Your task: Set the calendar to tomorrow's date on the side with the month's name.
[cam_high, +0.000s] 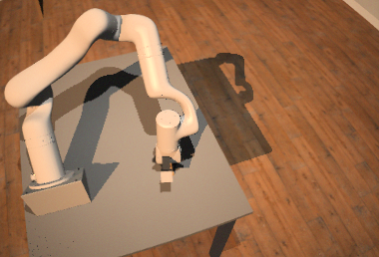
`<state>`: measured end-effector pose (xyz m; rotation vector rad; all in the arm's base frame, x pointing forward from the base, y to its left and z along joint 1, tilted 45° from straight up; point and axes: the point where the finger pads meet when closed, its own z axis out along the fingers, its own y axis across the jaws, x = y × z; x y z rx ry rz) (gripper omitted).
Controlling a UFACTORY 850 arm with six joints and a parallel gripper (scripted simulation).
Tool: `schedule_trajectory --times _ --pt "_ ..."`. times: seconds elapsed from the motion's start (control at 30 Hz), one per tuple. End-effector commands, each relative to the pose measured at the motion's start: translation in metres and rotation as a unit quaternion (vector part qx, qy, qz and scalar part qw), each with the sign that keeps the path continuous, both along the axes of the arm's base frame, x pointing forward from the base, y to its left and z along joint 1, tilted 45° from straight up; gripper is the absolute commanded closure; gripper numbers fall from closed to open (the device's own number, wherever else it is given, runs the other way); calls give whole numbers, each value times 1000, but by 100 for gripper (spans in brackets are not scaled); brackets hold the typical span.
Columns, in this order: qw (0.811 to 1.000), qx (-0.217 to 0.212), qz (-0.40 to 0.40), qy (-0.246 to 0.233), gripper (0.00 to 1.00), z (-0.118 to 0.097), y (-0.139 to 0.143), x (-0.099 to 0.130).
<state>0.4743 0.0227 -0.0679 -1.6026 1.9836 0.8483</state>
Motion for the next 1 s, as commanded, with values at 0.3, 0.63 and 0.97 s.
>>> schedule_trajectory --times 0.3,0.63,0.97 --pt "1000 0 0 -1 73 -3 3 1" --pt "1000 0 0 -1 73 -4 3 1" --pt "1000 0 0 -1 73 -4 3 1"
